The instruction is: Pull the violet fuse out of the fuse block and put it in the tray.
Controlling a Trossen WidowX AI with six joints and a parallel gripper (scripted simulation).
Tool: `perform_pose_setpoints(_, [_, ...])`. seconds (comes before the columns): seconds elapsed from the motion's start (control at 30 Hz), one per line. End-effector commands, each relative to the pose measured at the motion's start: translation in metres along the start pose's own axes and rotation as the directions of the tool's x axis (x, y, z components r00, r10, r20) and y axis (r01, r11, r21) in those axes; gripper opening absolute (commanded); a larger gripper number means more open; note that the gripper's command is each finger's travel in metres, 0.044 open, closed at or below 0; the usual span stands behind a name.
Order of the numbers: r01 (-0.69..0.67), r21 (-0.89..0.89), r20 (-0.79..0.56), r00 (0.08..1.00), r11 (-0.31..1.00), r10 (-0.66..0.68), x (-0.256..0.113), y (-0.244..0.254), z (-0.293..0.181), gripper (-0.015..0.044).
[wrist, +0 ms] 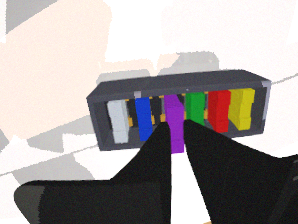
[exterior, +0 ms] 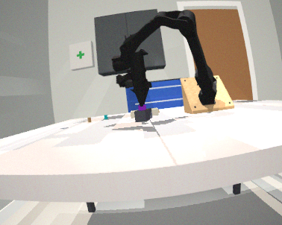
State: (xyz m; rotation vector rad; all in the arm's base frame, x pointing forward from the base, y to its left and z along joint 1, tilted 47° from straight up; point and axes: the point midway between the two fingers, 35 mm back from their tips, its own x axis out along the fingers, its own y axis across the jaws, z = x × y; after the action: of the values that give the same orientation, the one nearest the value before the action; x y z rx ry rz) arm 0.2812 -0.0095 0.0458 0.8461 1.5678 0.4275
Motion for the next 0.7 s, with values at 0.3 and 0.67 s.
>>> perform_pose_setpoints(0.3, [0.004, -0.002, -0.003, 1.0, 1.0, -0.004, -0.0065, -0.0004, -0.0004, 0.0])
perform_pose_setpoints(0.67, [0.004, -0.002, -0.003, 1.0, 1.0, -0.004, -0.012, -0.0004, -0.0006, 0.0])
